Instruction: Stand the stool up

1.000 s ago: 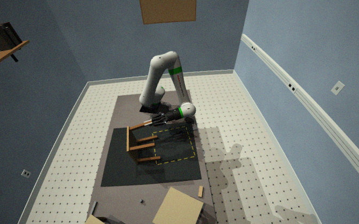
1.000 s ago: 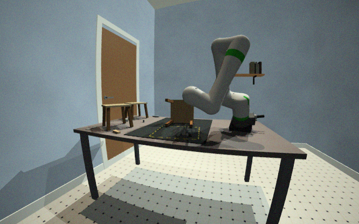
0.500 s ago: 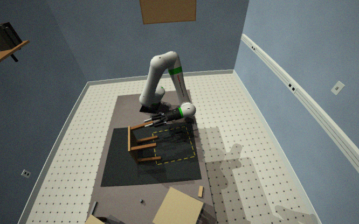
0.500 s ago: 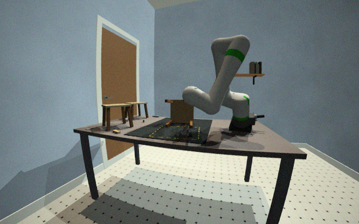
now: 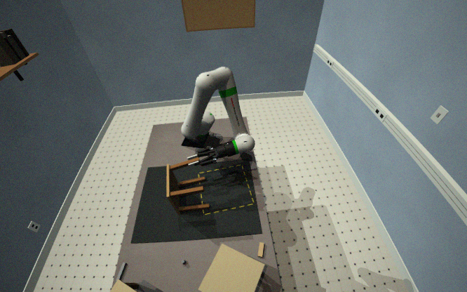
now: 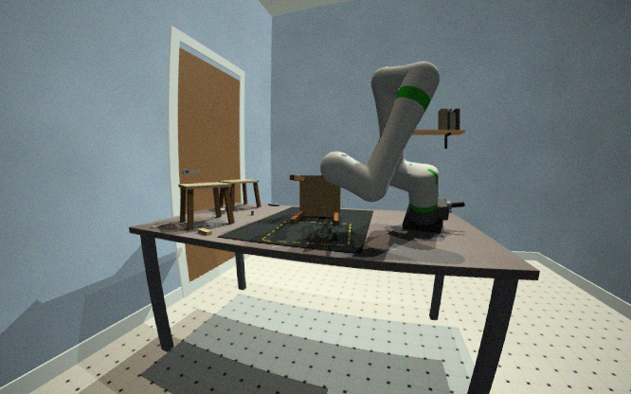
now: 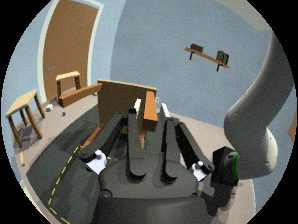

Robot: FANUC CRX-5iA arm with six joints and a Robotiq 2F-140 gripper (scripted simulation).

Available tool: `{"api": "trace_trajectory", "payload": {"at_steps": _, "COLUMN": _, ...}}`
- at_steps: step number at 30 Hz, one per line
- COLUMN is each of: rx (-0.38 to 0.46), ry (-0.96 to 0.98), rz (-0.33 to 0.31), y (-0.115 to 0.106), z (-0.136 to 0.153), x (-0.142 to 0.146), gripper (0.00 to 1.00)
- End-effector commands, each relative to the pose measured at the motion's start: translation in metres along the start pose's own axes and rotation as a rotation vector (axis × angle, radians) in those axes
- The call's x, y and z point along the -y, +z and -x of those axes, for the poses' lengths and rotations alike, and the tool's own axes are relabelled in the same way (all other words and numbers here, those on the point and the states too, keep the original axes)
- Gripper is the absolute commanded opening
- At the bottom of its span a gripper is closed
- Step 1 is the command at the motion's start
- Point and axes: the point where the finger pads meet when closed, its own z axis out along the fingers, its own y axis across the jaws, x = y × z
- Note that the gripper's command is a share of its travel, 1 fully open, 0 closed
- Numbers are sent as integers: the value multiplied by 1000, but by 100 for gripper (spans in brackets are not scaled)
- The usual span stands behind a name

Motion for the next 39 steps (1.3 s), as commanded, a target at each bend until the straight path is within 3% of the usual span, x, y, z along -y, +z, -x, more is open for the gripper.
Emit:
{"api": "trace_trajectory", "payload": {"at_steps": 1, "rx": 0, "ry": 1, "rz": 0, "y": 0, "z": 0, "x": 0, "gripper": 38}}
{"api": "trace_trajectory", "payload": {"at_steps": 18, "rx": 0, "ry": 1, "rz": 0, "y": -7, "z": 0, "x": 0, "gripper": 38}}
{"api": "trace_trajectory", "payload": {"at_steps": 26, "rx": 0, "ry": 1, "rz": 0, "y": -32, "z": 0, "x": 0, "gripper": 38}}
{"api": "trace_trajectory", "payload": {"at_steps": 34, "rx": 0, "ry": 1, "rz": 0, "y": -74, "z": 0, "x": 0, "gripper": 38}}
{"api": "trace_trajectory", "payload": {"at_steps": 39, "rx": 0, "ry": 1, "rz": 0, "y": -89, "z": 0, "x": 0, "gripper": 38}}
